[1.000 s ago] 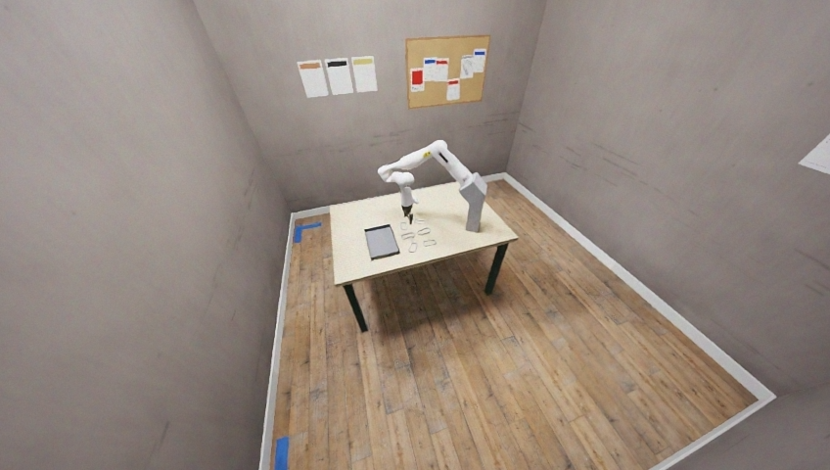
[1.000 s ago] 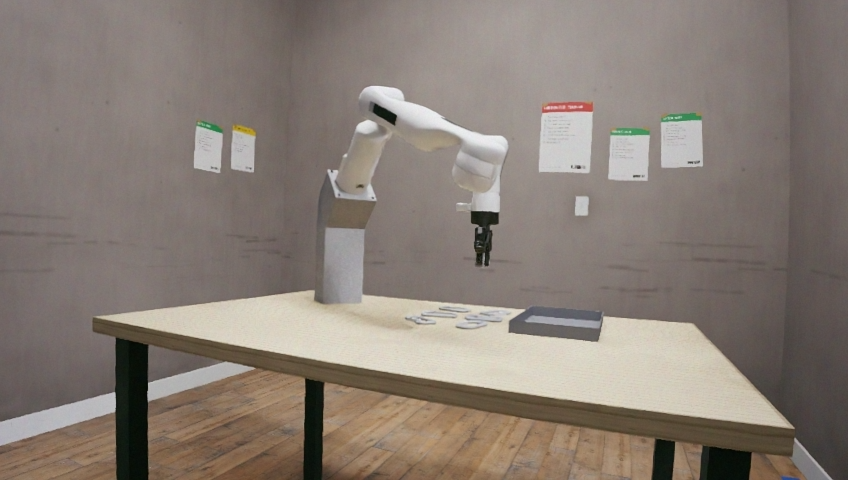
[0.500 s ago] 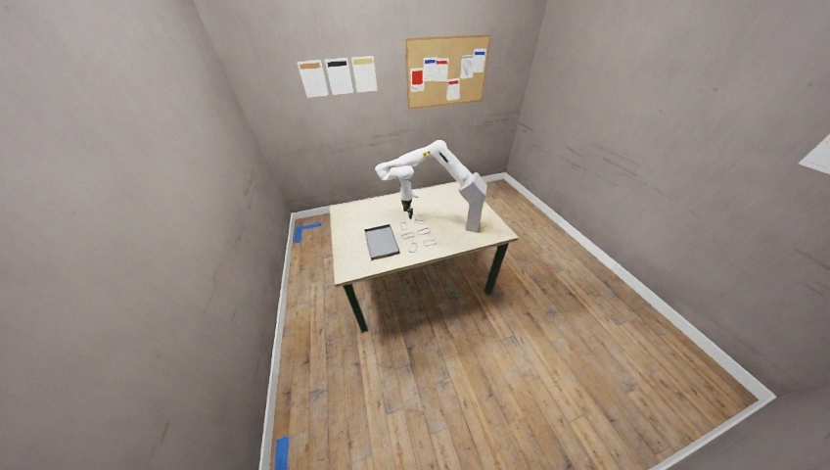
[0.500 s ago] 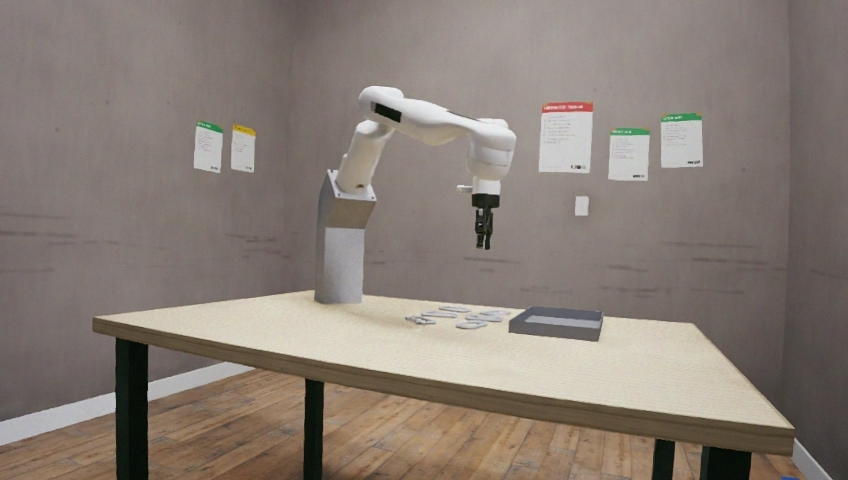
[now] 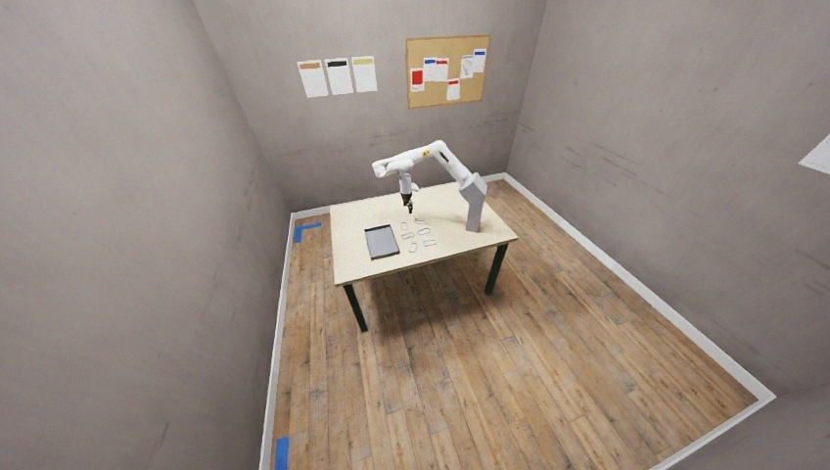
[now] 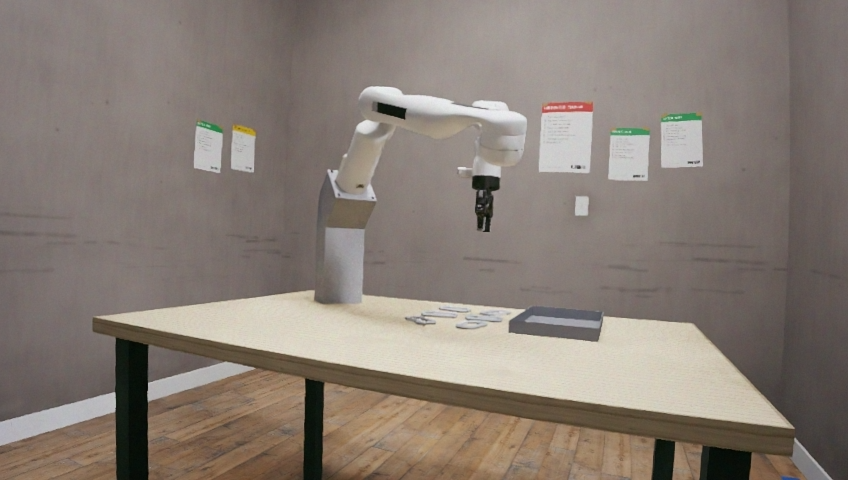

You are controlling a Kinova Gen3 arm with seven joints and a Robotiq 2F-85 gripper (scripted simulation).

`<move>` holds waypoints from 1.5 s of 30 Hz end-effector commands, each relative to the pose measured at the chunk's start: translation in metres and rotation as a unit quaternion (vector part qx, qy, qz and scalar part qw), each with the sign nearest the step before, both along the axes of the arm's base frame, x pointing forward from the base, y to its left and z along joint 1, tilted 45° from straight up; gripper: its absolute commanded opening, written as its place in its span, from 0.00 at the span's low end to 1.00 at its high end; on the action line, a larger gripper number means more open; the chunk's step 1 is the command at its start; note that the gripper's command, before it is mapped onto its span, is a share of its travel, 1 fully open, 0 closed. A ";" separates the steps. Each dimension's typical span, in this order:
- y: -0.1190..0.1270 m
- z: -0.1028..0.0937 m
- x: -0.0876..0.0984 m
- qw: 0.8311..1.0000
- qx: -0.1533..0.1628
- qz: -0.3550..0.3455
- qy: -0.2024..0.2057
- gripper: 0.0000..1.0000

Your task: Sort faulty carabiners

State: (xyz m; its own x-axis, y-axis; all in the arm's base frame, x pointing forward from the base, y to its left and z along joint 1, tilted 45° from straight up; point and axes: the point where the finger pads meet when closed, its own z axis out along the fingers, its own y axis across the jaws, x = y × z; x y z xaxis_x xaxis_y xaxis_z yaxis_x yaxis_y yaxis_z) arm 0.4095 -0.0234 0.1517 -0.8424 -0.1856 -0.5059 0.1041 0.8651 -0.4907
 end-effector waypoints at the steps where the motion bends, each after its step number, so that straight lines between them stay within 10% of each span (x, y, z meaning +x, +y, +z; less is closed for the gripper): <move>1: 0.002 0.001 0.000 1.000 0.000 0.002 -0.001 1.00; 2: 0.026 0.034 -0.026 1.000 0.000 0.000 0.000 1.00; 18: 0.026 0.034 -0.026 1.000 0.000 0.000 0.000 1.00; 19: 0.024 0.033 -0.026 0.990 -0.074 0.098 0.064 1.00; 35: 0.024 0.033 -0.026 0.985 -0.092 0.122 0.079 1.00; 36: 0.025 0.033 -0.026 0.951 -0.165 0.220 0.140 1.00; 45: 0.025 0.033 -0.026 0.940 -0.183 0.244 0.155 1.00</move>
State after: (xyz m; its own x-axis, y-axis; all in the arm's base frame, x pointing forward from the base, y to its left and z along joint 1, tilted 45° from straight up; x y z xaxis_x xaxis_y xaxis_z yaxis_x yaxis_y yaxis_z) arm 0.3837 -0.0005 0.1853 -0.7352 -0.6675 -0.1179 -0.4069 0.5737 -0.7108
